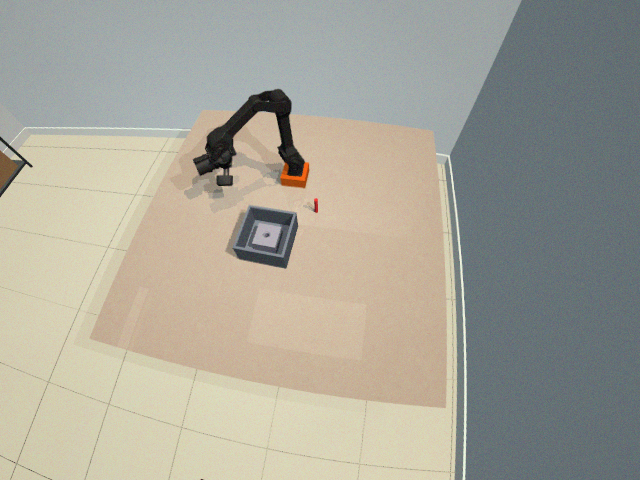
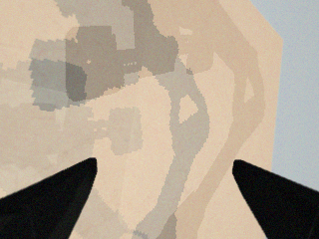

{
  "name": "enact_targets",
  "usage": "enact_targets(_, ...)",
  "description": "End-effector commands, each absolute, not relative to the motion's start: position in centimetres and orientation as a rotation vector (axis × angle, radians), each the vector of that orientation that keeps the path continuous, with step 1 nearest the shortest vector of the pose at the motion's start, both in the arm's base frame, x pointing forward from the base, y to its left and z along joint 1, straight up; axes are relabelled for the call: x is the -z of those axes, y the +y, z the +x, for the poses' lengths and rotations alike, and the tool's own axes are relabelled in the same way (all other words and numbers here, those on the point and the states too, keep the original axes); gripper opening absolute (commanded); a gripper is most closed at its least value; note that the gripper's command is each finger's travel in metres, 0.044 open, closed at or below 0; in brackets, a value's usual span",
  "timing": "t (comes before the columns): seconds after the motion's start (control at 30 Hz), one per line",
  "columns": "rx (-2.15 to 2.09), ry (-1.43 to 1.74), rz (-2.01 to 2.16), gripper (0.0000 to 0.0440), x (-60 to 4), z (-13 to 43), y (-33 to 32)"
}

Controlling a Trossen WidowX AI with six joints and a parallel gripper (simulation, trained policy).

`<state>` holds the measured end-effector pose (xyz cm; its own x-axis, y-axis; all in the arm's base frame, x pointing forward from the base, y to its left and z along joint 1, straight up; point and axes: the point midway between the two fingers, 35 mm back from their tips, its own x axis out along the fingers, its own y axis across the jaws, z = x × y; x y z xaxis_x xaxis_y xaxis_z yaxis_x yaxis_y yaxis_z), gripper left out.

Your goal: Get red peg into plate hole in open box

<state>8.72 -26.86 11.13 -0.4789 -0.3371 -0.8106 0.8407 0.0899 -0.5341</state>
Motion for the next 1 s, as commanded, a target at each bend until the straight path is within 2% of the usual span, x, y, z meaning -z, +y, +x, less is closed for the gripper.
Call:
enact_targets(0.0,1.511,1.353,0.514,0.0440,-12.0,11.9,-25.8)
enact_targets(0.5,1.159,1.214,0.446,0.0440,-14.8,23.2,-15.9)
enact_targets(0.97,0.888,1.256,0.464,0.0440,-15.4,25.8,-3.4)
